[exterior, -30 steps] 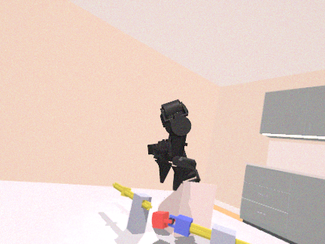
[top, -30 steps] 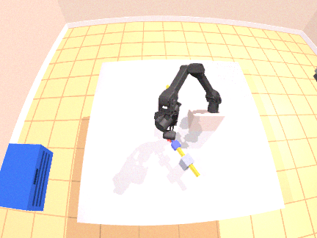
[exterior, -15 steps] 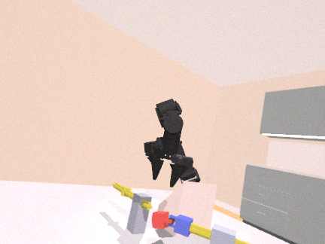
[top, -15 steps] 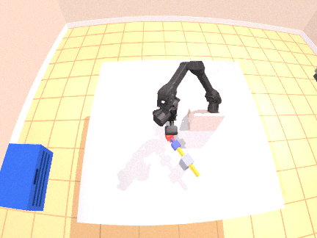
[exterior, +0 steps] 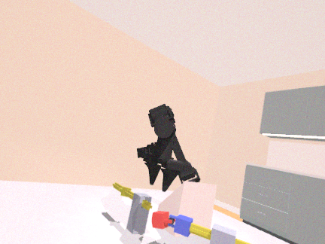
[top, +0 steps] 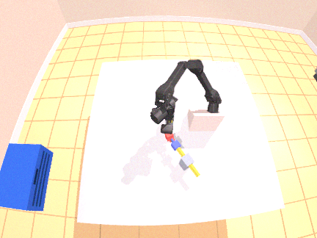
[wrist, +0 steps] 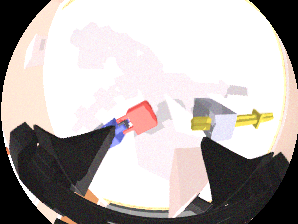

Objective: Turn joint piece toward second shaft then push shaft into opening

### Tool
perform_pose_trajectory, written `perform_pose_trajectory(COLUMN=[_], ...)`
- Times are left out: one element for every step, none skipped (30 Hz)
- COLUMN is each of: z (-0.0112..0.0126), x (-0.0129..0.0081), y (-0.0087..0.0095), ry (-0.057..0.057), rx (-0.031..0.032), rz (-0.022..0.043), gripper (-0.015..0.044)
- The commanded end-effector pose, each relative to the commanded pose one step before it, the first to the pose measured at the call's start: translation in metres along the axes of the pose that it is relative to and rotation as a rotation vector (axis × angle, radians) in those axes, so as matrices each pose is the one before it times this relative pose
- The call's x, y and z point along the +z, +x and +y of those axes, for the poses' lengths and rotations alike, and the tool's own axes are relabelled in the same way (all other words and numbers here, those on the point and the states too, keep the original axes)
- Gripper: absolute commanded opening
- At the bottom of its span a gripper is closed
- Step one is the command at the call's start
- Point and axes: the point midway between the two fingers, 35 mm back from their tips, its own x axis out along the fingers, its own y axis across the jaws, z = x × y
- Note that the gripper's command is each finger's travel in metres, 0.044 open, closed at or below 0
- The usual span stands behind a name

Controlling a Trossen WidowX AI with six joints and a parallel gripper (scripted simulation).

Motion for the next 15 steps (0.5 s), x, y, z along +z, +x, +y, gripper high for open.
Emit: perform_pose_trajectory(z=[-0.00239,-0.00026,-0.00025,-0.00024,-0.00023,-0.00022,-0.00021,-0.00020,-0.00019,-0.00018,-0.00017,-0.00015,-0.00014,-0.00013,-0.00011], x=[0.00110,0.00027,0.00029,0.00030,0.00031,0.00032,0.00034,0.00035,0.00036,0.00037,0.00038,0.00039,0.00040,0.00041,0.00042], y=[0.00056,0.00074,0.00073,0.00072,0.00071,0.00070,0.00069,0.00069,0.00068,0.00067,0.00066,0.00065,0.00064,0.00064,0.00063], ry=[0.1259,0.0337,0.0337,0.0337,0.0337,0.0337,0.0337,0.0337,0.0337,0.0337,0.0337,0.0337,0.0336,0.0336,0.0336], rx=[0.02838,0.00506,0.00494,0.00481,0.00467,0.00454,0.00440,0.00426,0.00413,0.00398,0.00384,0.00369,0.00354,0.00339,0.00324], rz=[0.01613,0.00482,0.00494,0.00506,0.00517,0.00527,0.00538,0.00547,0.00557,0.00567,0.00575,0.00584,0.00592,0.00600,0.00607], gripper=[0.0440,0.0440,0.0440,0.0440,0.0440,0.0440,0.0440,0.0440,0.0440,0.0440,0.0440,0.0440,0.0440,0.0440,0.0440])
